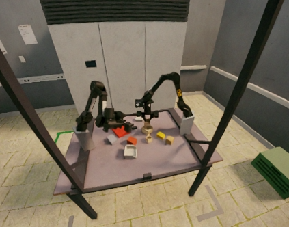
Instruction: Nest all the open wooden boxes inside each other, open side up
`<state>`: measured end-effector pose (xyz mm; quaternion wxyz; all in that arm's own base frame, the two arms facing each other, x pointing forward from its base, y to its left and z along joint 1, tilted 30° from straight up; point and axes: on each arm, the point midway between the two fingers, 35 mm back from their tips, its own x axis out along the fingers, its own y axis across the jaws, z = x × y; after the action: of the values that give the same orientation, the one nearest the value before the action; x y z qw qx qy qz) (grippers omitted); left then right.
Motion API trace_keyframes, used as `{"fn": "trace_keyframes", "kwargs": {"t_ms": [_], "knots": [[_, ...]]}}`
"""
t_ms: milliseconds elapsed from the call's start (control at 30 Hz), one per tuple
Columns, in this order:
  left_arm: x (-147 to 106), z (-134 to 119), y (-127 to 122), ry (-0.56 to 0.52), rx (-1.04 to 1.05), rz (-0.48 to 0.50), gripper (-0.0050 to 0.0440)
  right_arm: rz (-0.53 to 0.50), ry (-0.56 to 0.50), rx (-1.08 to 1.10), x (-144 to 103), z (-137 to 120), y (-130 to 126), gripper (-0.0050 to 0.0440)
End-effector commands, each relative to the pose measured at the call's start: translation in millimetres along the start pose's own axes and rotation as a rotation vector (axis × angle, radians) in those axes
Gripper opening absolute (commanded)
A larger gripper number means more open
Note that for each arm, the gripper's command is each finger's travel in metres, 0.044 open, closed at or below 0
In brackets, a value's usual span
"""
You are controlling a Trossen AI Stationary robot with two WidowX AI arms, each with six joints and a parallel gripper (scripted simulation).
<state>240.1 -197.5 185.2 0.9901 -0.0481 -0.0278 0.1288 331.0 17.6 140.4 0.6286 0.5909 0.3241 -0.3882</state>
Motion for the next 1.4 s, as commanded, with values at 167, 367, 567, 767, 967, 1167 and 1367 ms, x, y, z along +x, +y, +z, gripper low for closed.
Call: {"fn": "trace_keyframes", "kwargs": {"t_ms": [167, 367, 567, 767, 967, 1167, 1367], "knots": [[-1, 0, -1, 0.0, 0.0, -0.001, 0.04, 0.013, 0.002, 0.309, -4, -1, 4, 0.0236], [-1, 0, -1, 0.0, 0.0, -0.001, 0.04, 0.013, 0.003, 0.448, -4, -1, 4, 0.0236], [-1, 0, -1, 0.0, 0.0, -0.001, 0.04, 0.012, 0.004, 0.638, -4, -1, 4, 0.0236], [-1, 0, -1, 0.0, 0.0, -0.001, 0.04, 0.02, 0.008, 0.664, -6, 0, 4, 0.0236], [-1, 0, -1, 0.0, 0.0, -0.001, 0.04, 0.001, -0.001, 0.661, 2, -1, 0, 0.0236], [-1, 0, -1, 0.0, 0.0, -0.001, 0.04, 0.001, -0.002, 0.664, 12, 0, 0, 0.0236], [-1, 0, -1, 0.0, 0.0, -0.001, 0.04, 0.0, 0.0, 0.659, 21, 0, 0, 0.0236]]}}
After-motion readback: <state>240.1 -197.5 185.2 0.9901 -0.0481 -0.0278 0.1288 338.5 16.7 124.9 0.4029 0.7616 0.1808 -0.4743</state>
